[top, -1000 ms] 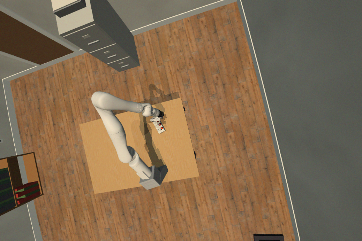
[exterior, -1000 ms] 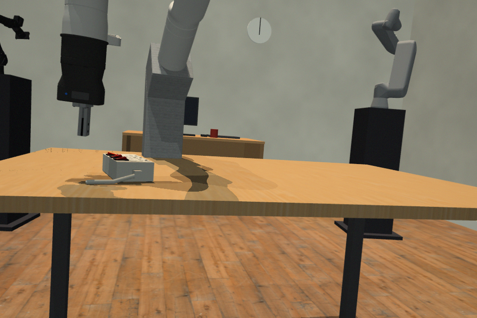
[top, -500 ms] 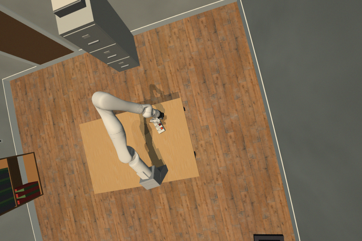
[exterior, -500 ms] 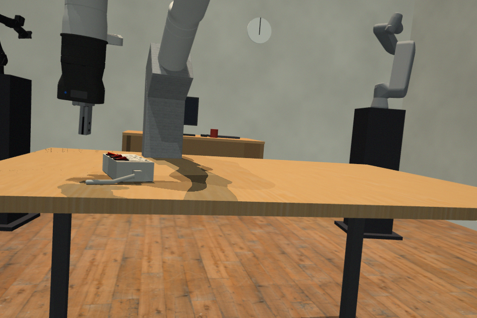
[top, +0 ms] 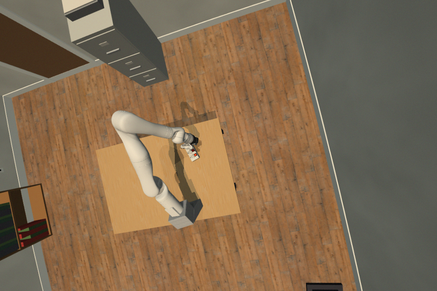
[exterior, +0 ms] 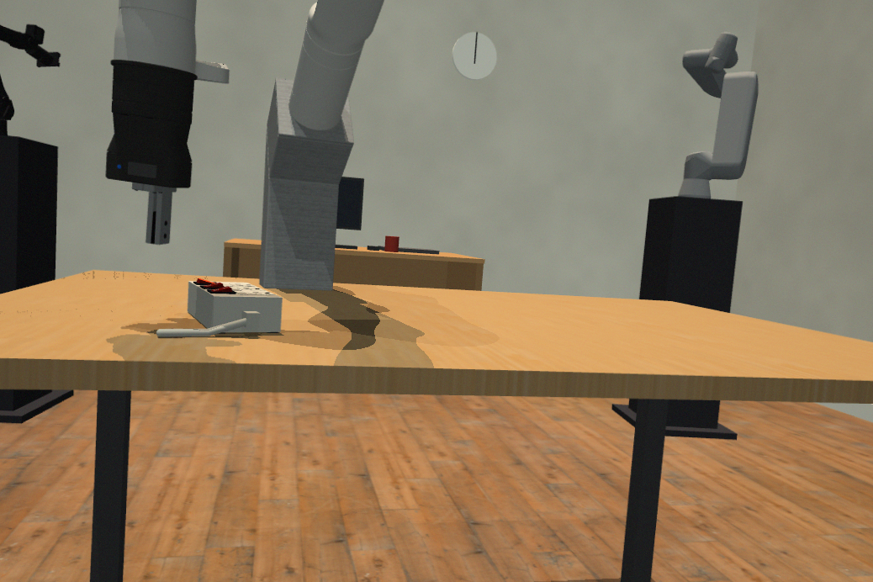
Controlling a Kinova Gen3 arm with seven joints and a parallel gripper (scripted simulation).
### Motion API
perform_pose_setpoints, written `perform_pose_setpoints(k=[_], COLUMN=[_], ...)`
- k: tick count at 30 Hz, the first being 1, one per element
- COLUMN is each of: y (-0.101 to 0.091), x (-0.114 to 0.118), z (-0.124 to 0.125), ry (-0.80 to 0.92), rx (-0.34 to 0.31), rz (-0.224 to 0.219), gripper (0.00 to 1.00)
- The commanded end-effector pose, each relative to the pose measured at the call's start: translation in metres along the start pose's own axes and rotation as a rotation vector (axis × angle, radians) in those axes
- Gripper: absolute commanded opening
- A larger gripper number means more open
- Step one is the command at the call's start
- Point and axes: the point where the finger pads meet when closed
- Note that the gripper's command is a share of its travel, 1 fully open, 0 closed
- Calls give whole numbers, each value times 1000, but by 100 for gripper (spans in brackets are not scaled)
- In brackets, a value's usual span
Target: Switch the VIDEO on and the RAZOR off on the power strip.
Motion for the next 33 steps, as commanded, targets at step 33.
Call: perform_pose_setpoints(k=[33], y=[-5], x=[-4], z=[16], ry=[245], rx=[-14], rz=[-6], gripper=[0])
Point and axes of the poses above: the point where the finger pads meet when closed, its own y axis out along the fingers, its own x axis across the jaws, z = x × y
